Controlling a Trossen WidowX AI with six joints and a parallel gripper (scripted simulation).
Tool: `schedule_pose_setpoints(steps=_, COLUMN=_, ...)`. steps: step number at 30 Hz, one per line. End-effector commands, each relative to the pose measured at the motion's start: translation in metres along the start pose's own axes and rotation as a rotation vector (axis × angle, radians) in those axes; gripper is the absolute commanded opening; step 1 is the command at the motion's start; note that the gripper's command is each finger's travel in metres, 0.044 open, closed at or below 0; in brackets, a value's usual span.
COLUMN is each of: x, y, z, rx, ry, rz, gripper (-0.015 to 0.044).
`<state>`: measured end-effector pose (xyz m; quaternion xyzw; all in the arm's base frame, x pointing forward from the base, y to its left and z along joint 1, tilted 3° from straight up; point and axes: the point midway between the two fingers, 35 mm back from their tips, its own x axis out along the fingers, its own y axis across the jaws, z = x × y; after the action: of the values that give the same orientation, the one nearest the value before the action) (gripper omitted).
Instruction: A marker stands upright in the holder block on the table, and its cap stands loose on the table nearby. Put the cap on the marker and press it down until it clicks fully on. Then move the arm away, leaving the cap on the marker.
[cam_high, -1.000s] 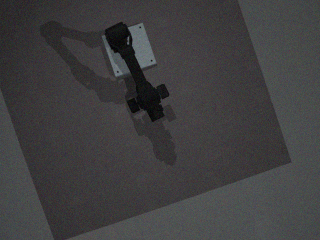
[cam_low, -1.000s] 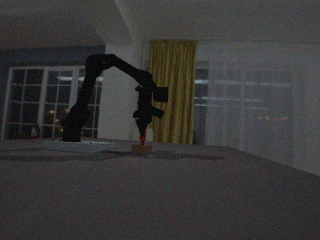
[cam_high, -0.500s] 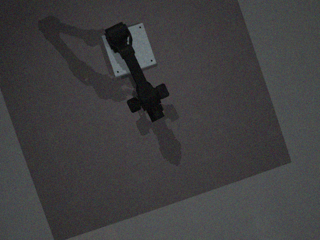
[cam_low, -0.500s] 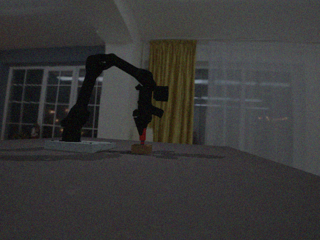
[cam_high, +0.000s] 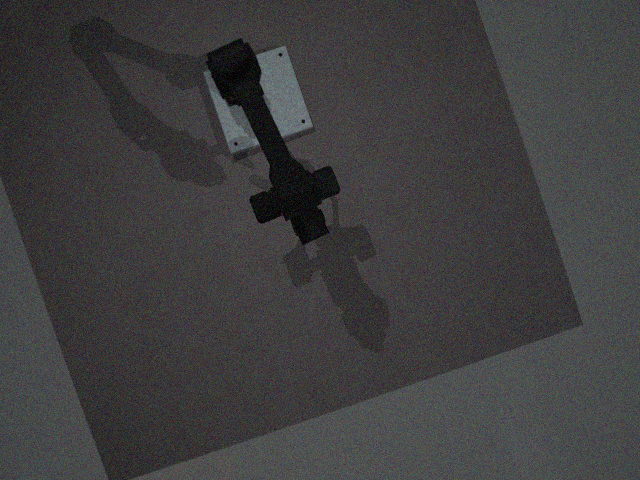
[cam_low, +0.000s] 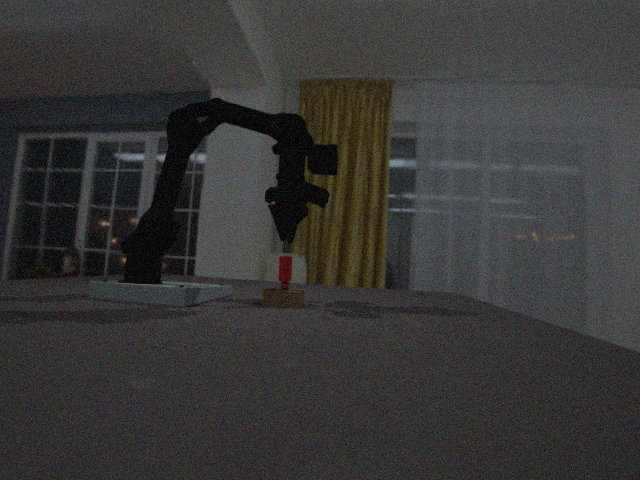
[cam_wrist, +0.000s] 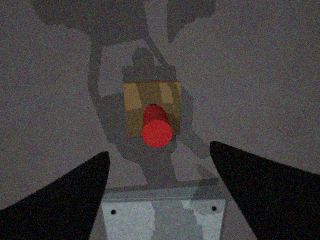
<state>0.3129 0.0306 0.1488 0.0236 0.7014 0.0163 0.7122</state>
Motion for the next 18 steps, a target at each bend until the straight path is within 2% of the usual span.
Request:
schedule_pose_setpoints(steps=1, x=0.0018, y=0.0000, z=-0.0007, rx=0.046, ry=-0.001, rz=0.002, gripper=0.0256)
schedule_pose_setpoints(steps=11, x=0.0018, y=0.0000, z=-0.0007, rx=0.046, ry=-0.001, rz=0.002, gripper=0.0000)
schedule_pose_setpoints(steps=18, x=0.0018, y=0.0000, z=-0.0007, rx=0.046, ry=-0.001, rz=0.002, gripper=0.0000)
